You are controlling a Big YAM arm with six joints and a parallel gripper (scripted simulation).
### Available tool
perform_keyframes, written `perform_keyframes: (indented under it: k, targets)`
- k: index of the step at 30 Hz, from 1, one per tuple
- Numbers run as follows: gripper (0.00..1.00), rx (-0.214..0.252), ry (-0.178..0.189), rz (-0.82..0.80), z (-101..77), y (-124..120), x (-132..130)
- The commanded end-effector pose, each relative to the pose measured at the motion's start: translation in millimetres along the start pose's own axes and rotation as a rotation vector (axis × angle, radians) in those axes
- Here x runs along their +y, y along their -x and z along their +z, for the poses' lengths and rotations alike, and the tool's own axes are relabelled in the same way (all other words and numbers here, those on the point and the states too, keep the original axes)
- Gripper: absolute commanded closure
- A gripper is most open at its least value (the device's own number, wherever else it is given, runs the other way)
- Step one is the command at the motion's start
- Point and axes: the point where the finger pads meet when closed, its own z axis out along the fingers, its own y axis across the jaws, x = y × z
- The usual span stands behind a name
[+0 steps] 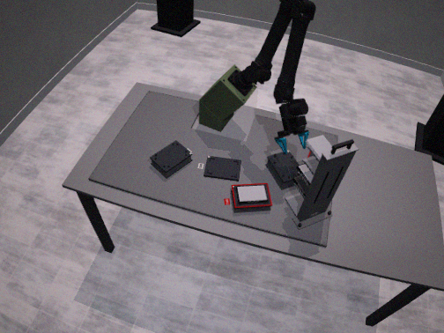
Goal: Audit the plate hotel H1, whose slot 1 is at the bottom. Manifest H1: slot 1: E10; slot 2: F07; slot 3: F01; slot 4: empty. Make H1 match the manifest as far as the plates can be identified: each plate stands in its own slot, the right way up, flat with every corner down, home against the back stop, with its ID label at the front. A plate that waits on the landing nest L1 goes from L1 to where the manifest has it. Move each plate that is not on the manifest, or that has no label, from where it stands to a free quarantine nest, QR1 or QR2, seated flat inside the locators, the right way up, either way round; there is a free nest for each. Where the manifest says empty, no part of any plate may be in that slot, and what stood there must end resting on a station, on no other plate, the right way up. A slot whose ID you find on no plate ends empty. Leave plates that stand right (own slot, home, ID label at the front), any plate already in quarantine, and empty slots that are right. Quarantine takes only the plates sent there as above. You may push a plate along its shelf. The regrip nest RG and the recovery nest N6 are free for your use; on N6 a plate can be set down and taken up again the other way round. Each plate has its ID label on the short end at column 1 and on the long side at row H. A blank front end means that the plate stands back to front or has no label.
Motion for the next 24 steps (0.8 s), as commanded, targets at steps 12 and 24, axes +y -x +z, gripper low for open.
perform_keyframes:
  k: [12, 24]
  targets:
    - [0.00, -0.039, 0.016, 0.011, 12.0, -2.1, 6.6]
    - [0.00, -0.044, 0.013, 0.013, 26.9, -14.7, 5.6]
